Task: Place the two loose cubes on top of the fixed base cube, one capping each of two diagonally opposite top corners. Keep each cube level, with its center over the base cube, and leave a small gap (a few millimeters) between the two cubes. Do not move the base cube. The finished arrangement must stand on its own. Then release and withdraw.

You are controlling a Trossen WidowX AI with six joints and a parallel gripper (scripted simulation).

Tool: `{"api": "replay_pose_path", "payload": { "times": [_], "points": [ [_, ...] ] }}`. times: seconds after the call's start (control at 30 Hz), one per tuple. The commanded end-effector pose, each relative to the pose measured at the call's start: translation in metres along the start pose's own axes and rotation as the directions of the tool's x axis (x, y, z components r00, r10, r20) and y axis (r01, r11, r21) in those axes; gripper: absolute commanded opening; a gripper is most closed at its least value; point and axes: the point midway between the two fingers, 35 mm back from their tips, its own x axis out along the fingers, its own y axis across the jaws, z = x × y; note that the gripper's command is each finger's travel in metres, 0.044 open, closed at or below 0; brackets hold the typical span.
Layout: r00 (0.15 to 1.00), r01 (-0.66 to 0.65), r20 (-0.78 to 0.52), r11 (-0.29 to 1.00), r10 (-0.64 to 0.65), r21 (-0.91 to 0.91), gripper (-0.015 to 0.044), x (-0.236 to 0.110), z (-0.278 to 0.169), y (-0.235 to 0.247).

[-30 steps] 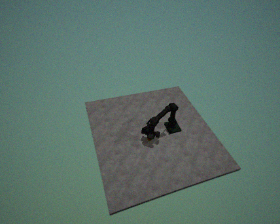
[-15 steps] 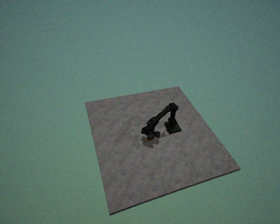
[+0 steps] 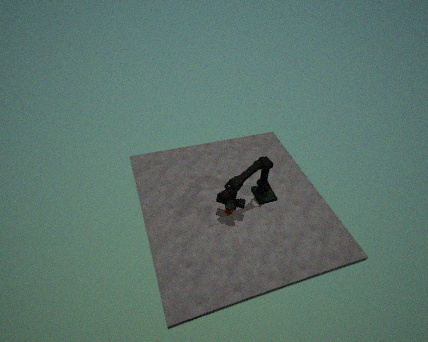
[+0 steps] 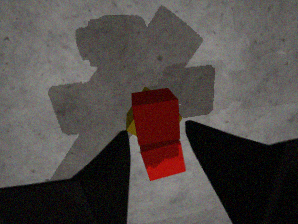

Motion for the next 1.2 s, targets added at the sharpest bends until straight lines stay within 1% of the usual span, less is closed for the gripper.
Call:
{"api": "replay_pose_path", "payload": {
  "times": [0.0, 0.8, 0.93, 1.17],
  "points": [
    [1.0, 0.006, 0.007, 1.0, -0.006, -0.004, 0.0205, -0.008, 0.001, -0.001],
    [1.0, 0.006, 0.007, 1.0, -0.006, -0.004, 0.0205, -0.044, 0.001, -0.001],
    [1.0, 0.006, 0.007, 1.0, -0.006, -0.004, 0.0205, -0.044, 0.001, -0.001],
    [1.0, 0.003, 0.004, 1.0, -0.003, 0.001, 0.0389, -0.047, 0.0, 0.0]
  ]
}}
